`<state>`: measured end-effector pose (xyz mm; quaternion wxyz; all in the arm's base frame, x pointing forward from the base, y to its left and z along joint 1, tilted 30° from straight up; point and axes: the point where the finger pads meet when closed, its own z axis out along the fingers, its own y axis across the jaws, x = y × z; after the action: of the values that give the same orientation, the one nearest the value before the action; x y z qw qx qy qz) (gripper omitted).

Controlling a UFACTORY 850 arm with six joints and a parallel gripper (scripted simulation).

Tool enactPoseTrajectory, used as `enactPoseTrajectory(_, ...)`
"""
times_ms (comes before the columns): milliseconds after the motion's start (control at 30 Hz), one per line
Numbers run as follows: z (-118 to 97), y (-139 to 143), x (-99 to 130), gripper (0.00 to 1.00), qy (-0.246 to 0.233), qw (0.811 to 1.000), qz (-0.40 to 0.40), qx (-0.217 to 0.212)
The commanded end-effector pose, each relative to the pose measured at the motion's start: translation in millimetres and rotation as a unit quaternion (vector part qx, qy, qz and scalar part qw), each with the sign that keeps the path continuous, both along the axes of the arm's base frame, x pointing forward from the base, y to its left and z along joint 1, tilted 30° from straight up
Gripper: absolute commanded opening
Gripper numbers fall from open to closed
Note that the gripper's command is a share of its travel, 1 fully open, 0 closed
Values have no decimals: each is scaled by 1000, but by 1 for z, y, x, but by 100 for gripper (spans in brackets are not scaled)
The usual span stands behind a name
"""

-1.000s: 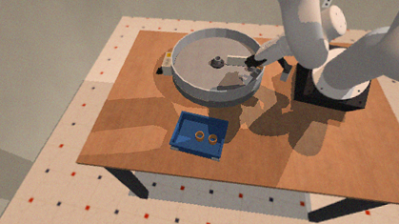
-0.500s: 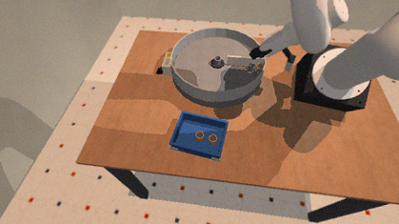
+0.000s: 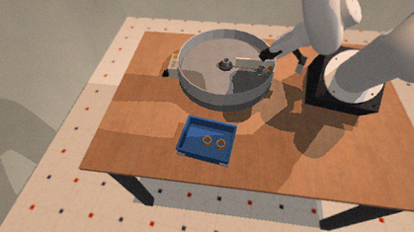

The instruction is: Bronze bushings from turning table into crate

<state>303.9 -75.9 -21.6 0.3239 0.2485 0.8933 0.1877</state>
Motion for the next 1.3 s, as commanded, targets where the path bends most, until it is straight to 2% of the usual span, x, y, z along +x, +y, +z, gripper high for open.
enactPoseTrajectory(0, 0, -1, 0, 13, 0, 1000, 0, 0)
enactPoseTrajectory(433, -4, 2, 1, 13, 0, 1000, 0, 0)
enactPoseTrajectory(600, -19, 11, 2, 13, 0, 1000, 0, 0)
enactPoseTrajectory(1267, -23, 13, 2, 13, 0, 1000, 0, 0)
